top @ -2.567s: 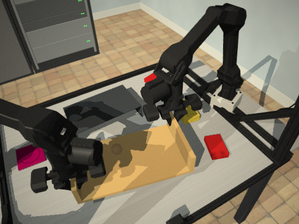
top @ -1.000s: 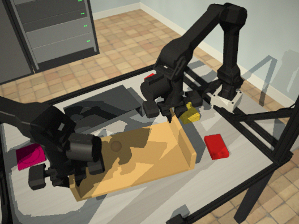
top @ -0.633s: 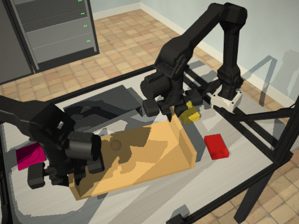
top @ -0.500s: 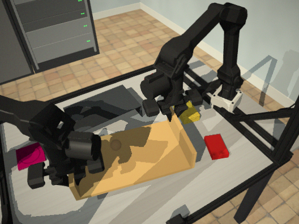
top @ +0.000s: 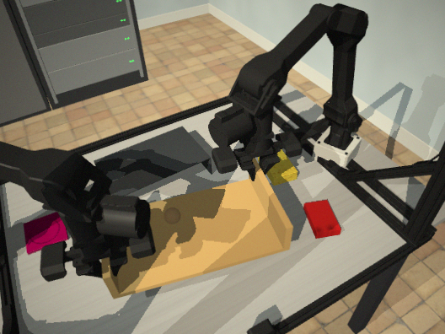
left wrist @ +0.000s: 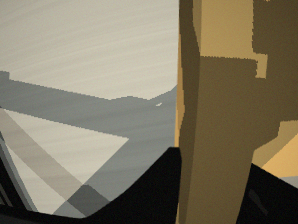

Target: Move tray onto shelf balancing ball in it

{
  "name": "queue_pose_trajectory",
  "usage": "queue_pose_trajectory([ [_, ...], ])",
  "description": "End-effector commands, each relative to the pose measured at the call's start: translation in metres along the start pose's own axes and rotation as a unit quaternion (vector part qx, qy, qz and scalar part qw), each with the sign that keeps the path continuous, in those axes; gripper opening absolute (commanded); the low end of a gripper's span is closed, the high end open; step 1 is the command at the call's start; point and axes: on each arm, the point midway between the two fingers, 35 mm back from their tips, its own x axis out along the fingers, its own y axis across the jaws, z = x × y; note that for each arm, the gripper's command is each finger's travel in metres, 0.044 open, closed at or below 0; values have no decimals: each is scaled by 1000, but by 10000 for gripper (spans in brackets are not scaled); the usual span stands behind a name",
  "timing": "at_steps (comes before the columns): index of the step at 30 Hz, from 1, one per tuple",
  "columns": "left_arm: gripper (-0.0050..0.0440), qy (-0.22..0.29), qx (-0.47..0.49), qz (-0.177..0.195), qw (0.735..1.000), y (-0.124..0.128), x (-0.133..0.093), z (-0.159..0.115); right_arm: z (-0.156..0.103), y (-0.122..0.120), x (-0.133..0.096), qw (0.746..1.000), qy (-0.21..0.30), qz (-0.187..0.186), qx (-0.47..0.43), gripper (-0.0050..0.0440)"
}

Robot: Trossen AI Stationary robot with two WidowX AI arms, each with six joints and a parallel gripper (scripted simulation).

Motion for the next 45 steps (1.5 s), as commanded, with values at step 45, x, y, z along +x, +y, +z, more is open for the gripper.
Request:
queue_pose_trajectory([
  [45,20,0,0,0,1000,3,-2,17,17,3,-1,1000,1,2,0,20],
])
